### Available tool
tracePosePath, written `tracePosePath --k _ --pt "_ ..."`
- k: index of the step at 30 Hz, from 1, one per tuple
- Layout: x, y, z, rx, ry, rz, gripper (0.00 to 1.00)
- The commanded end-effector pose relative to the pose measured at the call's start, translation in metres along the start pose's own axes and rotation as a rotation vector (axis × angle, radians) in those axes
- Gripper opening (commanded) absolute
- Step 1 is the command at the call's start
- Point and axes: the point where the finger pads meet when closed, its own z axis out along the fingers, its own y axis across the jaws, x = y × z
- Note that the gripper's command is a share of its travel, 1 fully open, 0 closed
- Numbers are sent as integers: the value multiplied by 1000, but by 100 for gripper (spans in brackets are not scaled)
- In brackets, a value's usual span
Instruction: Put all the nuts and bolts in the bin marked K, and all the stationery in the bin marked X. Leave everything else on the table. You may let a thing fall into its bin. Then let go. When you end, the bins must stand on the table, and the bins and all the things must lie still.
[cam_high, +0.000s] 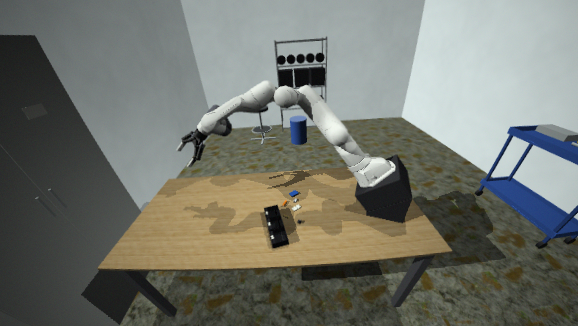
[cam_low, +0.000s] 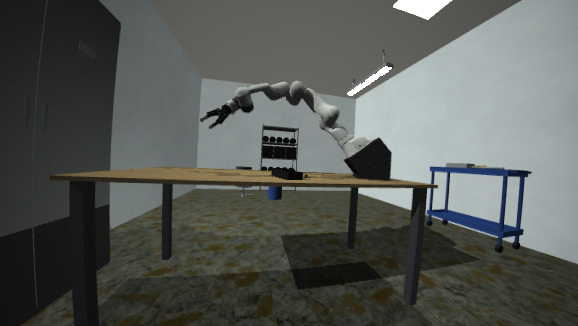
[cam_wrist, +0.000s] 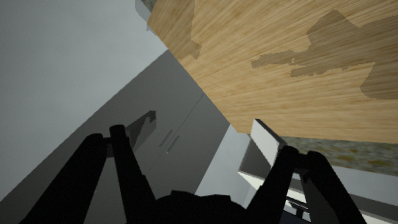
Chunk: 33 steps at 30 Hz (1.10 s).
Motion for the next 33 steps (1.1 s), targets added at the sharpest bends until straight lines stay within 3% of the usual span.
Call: tracePosePath --k 1,17,18,30,33 --pt "0 0 0 0 0 0 100" --pt "0 0 0 0 0 0 100" --pt "5 3 5 0 0 0 5" --pt "66 47 72 0 0 0 5" --pt "69 49 75 0 0 0 5"
